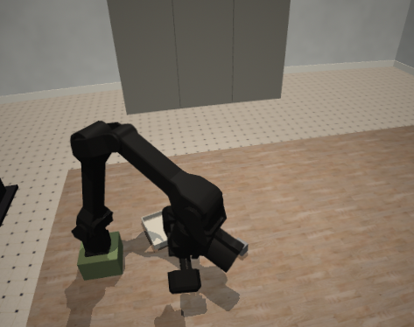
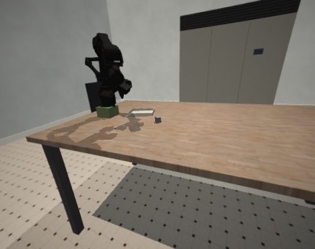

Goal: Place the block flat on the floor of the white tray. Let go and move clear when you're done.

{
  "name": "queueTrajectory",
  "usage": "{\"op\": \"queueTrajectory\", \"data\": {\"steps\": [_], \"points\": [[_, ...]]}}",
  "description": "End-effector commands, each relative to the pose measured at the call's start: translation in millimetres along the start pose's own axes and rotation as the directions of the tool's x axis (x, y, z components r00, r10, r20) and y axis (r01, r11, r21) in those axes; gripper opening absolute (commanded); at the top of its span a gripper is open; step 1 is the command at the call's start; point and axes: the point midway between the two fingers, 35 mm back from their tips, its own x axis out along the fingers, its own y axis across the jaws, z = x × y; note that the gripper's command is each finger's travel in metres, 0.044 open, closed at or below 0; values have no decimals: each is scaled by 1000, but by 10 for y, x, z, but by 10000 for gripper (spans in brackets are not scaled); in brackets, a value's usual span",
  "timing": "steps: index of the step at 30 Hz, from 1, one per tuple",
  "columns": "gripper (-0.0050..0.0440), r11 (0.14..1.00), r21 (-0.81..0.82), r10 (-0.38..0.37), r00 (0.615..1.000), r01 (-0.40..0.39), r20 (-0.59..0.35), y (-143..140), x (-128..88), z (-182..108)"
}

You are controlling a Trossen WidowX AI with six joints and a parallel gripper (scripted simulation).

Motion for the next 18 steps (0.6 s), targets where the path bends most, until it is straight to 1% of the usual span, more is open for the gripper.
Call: {"op": "queueTrajectory", "data": {"steps": [1,2,3,6,9,11,12,13,14,15,16,17,18], "points": [[400,1000,-3,-14,1000,14,15,5,-47,5],[400,1000,-3,-14,1000,14,15,5,-47,5],[0,1000,-3,-14,1000,14,15,5,-47,5],[0,999,-35,-21,1000,21,15,5,-42,34],[0,988,-148,-45,999,46,16,9,-22,138],[0,962,-263,-69,997,71,18,18,0,247],[0,958,-277,-72,997,74,18,19,3,261],[0,936,-342,-86,996,87,20,27,16,325],[0,930,-355,-89,996,90,21,28,19,338],[0,901,-421,-103,994,103,23,38,34,404],[0,892,-440,-107,994,106,24,42,38,425],[0,860,-496,-119,993,117,27,52,51,485],[0,860,-496,-119,993,117,27,52,51,485]]}}
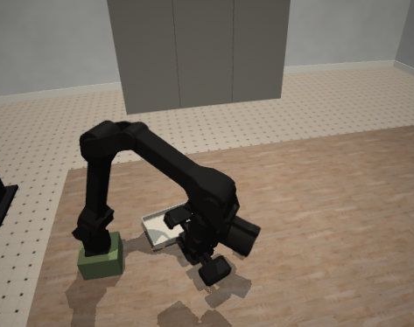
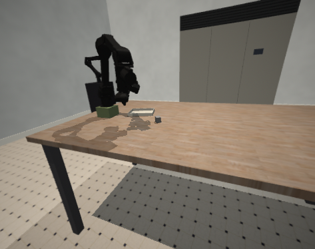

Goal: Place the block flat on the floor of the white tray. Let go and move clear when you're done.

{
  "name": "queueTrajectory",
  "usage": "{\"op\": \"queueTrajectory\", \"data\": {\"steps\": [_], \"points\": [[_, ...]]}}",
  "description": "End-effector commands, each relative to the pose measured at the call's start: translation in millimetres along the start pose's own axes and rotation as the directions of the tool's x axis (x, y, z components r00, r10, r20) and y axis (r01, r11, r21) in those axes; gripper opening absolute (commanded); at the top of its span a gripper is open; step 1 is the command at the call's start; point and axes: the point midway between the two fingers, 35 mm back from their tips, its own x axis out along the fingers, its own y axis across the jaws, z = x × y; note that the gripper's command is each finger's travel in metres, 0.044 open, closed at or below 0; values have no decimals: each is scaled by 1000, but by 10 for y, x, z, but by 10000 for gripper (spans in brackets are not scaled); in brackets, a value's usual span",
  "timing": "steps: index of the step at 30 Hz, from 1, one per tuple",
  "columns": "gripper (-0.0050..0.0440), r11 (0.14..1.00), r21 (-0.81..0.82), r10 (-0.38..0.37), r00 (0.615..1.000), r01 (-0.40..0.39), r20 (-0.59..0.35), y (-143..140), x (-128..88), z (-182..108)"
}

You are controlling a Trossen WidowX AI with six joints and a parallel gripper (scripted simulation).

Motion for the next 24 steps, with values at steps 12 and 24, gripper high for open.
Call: {"op": "queueTrajectory", "data": {"steps": [12,24], "points": [[0,820,-562,-132,991,109,0,-110,76,591],[0,457,-881,-218,976,119,19,-83,200,1096]]}}
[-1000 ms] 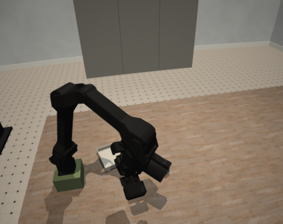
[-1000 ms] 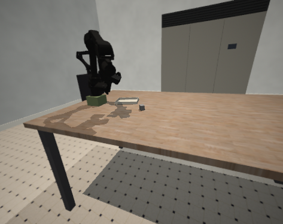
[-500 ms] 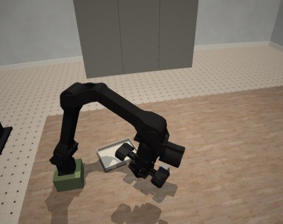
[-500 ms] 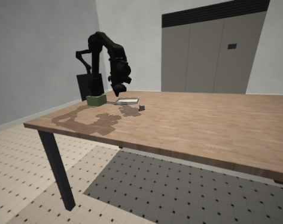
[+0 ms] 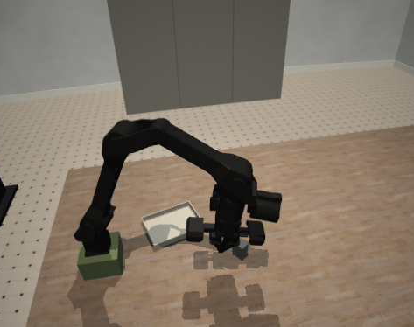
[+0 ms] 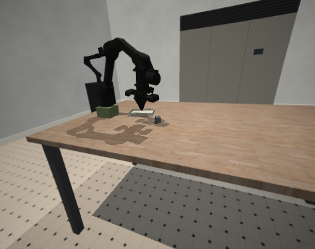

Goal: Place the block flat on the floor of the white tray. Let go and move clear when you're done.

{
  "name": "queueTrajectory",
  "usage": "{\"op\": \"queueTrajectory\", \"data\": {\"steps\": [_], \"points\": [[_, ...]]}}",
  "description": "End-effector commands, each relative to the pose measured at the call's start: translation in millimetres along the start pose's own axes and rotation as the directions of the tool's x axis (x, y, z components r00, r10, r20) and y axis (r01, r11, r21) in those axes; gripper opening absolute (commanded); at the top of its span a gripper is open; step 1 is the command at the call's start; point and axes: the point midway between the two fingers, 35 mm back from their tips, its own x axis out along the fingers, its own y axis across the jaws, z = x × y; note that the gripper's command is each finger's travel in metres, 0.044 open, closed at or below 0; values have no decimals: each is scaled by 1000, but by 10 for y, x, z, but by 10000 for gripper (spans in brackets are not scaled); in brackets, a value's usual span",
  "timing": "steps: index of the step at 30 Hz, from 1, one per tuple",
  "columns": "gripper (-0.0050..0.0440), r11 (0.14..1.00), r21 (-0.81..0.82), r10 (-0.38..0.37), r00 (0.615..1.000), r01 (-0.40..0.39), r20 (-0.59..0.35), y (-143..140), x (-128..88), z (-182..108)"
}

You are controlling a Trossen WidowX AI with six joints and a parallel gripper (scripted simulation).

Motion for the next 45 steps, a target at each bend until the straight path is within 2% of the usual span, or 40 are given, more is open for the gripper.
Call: {"op": "queueTrajectory", "data": {"steps": [1,8,11,14,17,45], "points": [[0,984,-172,-46,999,41,-22,-175,-14,128],[0,883,-465,-95,994,62,-48,-397,63,391],[0,868,-493,-100,994,62,-50,-419,71,421],[0,763,-644,-131,990,61,-61,-538,118,595],[0,706,-705,-145,987,57,-65,-589,139,678],[0,696,-715,-147,987,57,-65,-597,143,692]]}}
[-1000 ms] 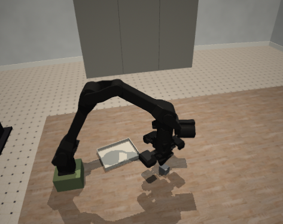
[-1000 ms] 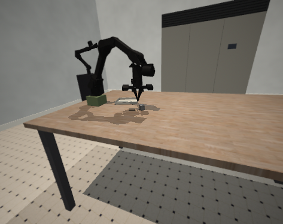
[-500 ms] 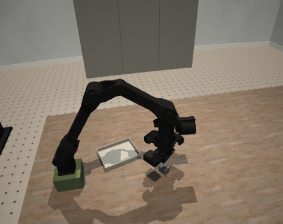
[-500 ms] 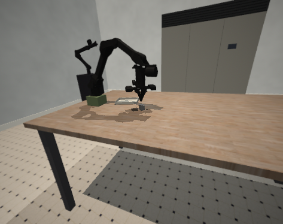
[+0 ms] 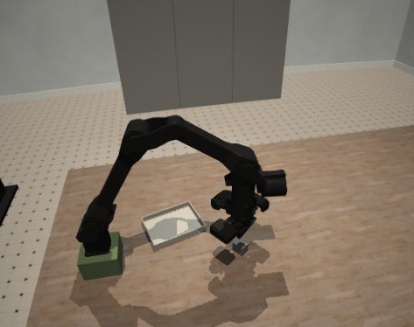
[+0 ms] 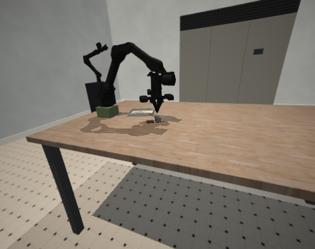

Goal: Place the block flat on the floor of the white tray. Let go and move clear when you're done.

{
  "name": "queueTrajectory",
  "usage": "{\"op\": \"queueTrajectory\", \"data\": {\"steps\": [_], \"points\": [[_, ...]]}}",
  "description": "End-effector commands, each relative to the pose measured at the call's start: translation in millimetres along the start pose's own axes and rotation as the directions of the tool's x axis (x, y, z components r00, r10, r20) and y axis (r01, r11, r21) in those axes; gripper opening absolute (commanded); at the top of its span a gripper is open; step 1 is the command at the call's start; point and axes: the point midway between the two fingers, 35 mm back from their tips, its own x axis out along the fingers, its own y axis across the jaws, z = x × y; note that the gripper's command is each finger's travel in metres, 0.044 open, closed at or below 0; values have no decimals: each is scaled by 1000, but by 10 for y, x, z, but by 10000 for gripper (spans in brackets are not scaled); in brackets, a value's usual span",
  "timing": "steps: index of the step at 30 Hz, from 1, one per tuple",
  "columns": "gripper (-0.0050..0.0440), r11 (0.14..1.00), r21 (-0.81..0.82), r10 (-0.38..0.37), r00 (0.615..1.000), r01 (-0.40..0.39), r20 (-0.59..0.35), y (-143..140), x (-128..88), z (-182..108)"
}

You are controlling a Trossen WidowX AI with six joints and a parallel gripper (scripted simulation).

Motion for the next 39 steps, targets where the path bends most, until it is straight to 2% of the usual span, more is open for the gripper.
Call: {"op": "queueTrajectory", "data": {"steps": [1,17,18,39], "points": [[0,1000,-8,-19,1000,19,-21,-33,-82,-28],[0,1000,-8,-19,1000,19,-21,-33,-82,-28],[217,1000,-8,-19,1000,19,-21,-33,-82,-28],[217,1000,-8,-20,1000,20,-18,-33,-38,-30]]}}
